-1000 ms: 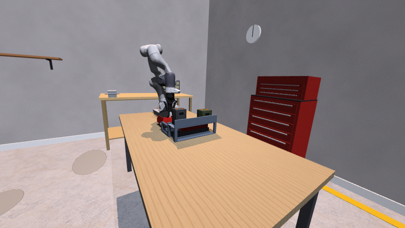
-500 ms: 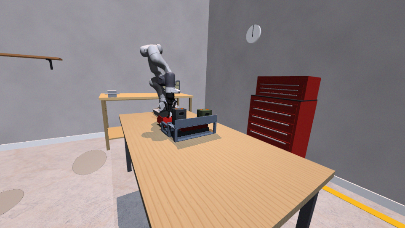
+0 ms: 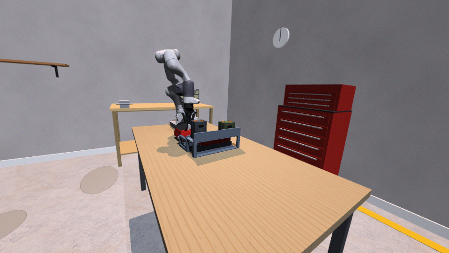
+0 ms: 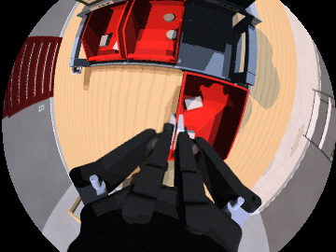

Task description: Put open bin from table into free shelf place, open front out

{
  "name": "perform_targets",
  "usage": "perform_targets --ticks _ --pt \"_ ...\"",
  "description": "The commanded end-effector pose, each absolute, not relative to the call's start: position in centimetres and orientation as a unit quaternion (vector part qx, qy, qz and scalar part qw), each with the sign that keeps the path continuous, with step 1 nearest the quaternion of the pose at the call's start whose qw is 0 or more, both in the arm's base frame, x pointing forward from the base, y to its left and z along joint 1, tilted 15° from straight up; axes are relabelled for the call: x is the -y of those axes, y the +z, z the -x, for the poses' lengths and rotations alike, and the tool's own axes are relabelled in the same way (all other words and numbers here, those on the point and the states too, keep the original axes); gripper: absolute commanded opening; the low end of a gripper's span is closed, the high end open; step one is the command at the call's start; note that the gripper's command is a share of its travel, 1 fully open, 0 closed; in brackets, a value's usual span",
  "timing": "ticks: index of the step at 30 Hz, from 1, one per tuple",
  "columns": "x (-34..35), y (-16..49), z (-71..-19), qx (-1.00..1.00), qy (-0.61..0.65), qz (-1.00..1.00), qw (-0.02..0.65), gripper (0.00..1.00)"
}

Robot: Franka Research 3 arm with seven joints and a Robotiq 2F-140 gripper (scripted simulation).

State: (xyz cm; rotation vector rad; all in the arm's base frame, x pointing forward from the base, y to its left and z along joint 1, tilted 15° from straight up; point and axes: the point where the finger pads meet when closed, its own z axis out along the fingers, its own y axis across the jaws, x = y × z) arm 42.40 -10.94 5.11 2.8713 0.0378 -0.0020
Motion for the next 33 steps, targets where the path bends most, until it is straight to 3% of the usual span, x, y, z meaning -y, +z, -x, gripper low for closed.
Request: perform_targets --ticks 1,33 --pt "10.79 5.25 -42.75 -0.016 0.003 -0.991 0.134 0.00" --pt "10.62 5.68 -43.25 -0.010 -0.042 -0.990 0.135 0.00"
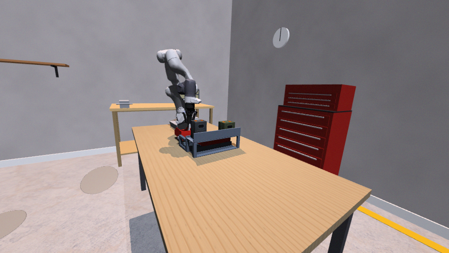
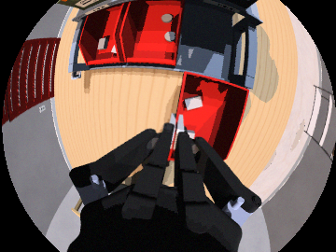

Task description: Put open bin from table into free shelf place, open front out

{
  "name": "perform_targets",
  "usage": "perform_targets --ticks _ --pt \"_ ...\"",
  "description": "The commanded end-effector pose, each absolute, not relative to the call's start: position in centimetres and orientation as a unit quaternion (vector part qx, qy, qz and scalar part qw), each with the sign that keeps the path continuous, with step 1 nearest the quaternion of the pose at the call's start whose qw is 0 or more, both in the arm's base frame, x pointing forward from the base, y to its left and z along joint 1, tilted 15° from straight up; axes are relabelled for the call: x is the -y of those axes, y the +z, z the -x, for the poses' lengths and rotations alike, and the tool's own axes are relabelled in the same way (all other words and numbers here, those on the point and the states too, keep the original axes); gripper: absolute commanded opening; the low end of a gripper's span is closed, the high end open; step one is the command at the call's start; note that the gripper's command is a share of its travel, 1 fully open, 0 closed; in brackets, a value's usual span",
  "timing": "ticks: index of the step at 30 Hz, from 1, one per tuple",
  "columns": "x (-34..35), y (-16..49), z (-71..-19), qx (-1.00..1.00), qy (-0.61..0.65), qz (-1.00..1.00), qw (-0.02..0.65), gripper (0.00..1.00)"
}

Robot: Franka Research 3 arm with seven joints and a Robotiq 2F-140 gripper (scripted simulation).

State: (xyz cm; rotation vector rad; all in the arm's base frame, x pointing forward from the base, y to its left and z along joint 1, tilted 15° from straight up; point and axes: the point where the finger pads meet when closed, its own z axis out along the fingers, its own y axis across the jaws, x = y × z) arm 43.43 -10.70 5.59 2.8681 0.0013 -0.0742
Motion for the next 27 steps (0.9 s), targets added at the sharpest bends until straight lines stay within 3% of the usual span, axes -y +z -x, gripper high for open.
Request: perform_targets --ticks 1,27 --pt "10.59 5.71 -43.29 -0.010 -0.046 -0.990 0.135 0.00" --pt "10.27 6.43 -44.14 0.001 -0.120 -0.984 0.135 0.00"
